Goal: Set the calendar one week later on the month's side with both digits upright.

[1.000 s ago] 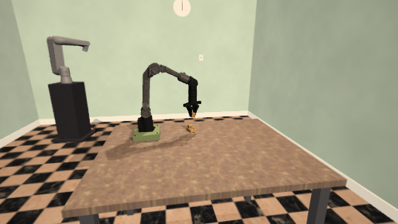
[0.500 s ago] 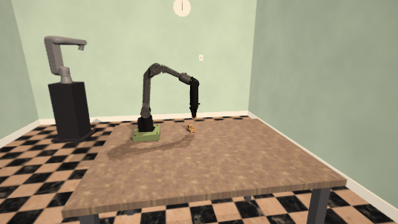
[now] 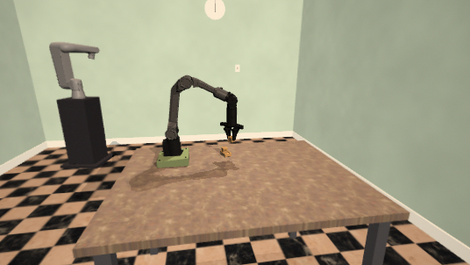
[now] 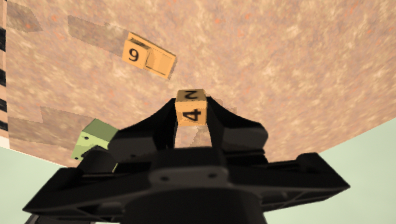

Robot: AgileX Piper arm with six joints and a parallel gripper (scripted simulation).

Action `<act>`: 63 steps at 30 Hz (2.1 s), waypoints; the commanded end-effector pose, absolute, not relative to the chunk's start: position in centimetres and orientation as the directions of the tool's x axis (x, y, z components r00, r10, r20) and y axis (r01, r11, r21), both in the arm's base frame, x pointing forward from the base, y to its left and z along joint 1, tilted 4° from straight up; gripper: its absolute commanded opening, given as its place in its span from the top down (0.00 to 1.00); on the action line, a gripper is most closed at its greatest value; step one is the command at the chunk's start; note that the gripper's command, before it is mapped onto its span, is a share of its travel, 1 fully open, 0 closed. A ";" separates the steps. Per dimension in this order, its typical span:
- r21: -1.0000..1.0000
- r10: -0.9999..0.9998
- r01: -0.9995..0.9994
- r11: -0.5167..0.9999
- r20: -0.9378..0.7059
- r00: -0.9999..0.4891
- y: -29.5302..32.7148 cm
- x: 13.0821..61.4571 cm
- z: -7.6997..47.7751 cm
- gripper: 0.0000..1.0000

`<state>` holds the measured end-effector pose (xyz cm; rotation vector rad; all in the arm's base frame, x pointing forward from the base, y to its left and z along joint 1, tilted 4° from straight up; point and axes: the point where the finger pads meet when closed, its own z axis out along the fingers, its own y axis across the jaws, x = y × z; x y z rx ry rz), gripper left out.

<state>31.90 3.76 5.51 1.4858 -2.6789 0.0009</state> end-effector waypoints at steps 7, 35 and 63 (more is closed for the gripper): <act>0.064 -0.988 -0.987 0.149 0.038 -0.147 2.7 32.5 5.4 0.65; 0.074 -0.882 -0.879 -0.471 -0.006 0.472 1.0 33.2 5.2 0.65; 0.078 -0.882 -0.879 -0.471 -0.008 0.472 0.8 32.9 1.8 0.65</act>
